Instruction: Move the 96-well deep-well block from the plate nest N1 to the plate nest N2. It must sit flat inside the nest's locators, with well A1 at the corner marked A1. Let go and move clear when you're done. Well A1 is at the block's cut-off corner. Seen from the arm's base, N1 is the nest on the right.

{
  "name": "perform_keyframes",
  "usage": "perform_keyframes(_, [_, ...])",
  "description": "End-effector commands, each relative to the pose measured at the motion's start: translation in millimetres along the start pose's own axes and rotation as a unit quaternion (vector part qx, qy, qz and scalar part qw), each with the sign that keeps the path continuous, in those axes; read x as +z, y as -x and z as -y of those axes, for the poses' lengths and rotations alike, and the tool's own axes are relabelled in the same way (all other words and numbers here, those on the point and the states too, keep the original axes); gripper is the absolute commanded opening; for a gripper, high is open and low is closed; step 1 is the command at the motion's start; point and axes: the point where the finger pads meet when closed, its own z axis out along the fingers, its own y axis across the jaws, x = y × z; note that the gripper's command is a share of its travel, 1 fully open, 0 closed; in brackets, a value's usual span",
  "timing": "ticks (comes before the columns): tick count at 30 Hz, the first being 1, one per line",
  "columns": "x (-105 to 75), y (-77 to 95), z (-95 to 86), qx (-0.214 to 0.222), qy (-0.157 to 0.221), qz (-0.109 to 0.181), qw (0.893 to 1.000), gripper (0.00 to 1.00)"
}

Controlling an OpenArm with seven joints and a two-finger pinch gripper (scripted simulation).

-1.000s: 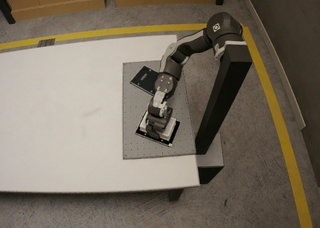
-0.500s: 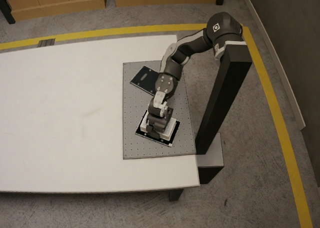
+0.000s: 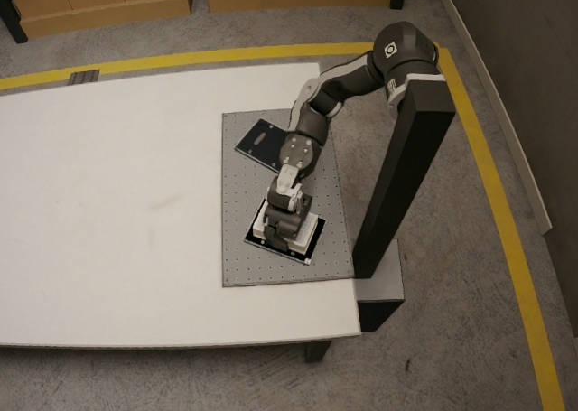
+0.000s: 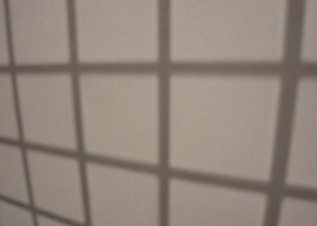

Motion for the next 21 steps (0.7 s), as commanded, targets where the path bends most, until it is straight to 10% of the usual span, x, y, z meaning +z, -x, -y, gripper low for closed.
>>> perform_keyframes(1, [0.1,-0.2,-2.1,-0.003,0.004,0.0,1.0,0.0])
perform_keyframes(13, [0.1,-0.2,-2.1,-0.003,0.004,0.0,1.0,0.0])
perform_keyframes(21, [-0.1,0.3,-0.9,-0.001,0.002,0.0,1.0,0.27])
